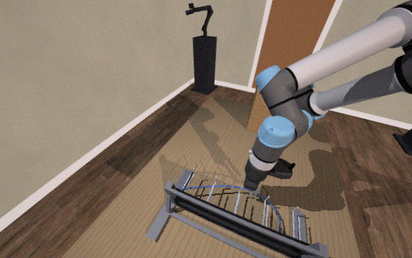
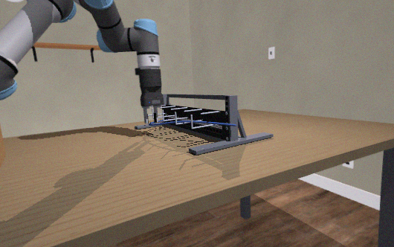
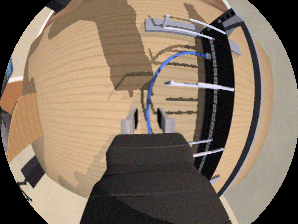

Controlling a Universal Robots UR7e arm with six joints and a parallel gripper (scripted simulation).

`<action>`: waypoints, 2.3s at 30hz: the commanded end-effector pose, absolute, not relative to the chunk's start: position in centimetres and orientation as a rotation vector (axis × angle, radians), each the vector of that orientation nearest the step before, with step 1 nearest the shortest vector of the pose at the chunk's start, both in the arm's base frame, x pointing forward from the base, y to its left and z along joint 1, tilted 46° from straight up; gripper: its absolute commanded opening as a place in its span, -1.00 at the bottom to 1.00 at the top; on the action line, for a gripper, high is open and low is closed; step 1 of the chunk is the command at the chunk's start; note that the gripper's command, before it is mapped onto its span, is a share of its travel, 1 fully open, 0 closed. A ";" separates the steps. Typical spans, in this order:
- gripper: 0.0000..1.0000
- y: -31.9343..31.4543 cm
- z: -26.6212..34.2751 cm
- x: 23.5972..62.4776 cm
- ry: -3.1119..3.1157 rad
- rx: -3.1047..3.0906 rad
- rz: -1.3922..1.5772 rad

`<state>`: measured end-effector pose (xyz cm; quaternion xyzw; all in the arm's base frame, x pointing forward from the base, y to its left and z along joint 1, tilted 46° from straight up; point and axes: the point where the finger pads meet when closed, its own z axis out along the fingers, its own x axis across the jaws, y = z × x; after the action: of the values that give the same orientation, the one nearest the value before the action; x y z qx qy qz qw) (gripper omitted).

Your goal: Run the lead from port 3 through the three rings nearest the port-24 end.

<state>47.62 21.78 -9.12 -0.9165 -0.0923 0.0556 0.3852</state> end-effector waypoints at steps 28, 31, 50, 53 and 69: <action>0.34 22.2 -9.5 47.6 -0.235 -2.335 0.140; 0.34 22.3 -9.6 47.5 -0.235 -2.335 0.140; 0.34 23.0 -10.3 47.4 -0.235 -2.335 0.140; 0.34 23.0 -10.4 47.4 -0.235 -2.335 0.140; 0.34 23.2 -10.6 47.3 -0.235 -2.335 0.140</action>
<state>47.26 23.22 -10.57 -0.9165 -0.0923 0.0556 0.3852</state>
